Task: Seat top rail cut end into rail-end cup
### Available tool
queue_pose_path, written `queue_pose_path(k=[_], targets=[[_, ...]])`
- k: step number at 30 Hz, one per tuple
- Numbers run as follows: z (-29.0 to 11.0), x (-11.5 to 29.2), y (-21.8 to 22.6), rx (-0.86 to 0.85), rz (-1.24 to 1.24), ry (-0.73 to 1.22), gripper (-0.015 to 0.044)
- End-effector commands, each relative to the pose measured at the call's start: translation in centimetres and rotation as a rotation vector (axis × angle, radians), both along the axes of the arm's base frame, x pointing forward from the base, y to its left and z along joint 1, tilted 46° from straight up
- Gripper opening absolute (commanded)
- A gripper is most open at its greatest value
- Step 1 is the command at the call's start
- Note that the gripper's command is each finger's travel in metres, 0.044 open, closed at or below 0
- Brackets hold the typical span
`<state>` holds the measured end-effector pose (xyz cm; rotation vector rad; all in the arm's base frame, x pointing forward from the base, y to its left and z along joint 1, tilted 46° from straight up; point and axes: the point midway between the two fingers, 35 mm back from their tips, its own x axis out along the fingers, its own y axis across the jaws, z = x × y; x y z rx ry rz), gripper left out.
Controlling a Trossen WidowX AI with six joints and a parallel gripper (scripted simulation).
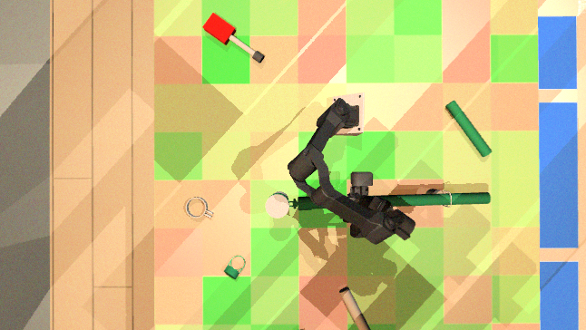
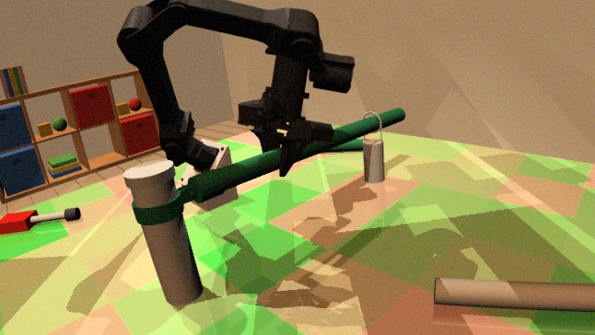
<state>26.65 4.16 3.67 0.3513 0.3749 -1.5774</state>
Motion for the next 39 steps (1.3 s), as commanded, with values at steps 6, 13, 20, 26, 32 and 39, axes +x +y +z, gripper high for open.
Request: queue_pose_path(k=[6,13,20,26,32,39], targets=[[0.8,0.1,-0.4,-0.004,0.006,-0.004,0.0],[1.2,0.1,-0.7,-0.005,0.006,-0.004,0.0],[1.5,0.1,-1.0,-0.005,0.006,-0.004,0.0],[1.8,0.1,-1.3,-0.005,0.006,-0.004,0.0],[2.1,0.1,-1.5,-0.005,0.006,-0.004,0.0],[1.6,0.1,-1.4,0.0,-0.001,0.0,0.0]])
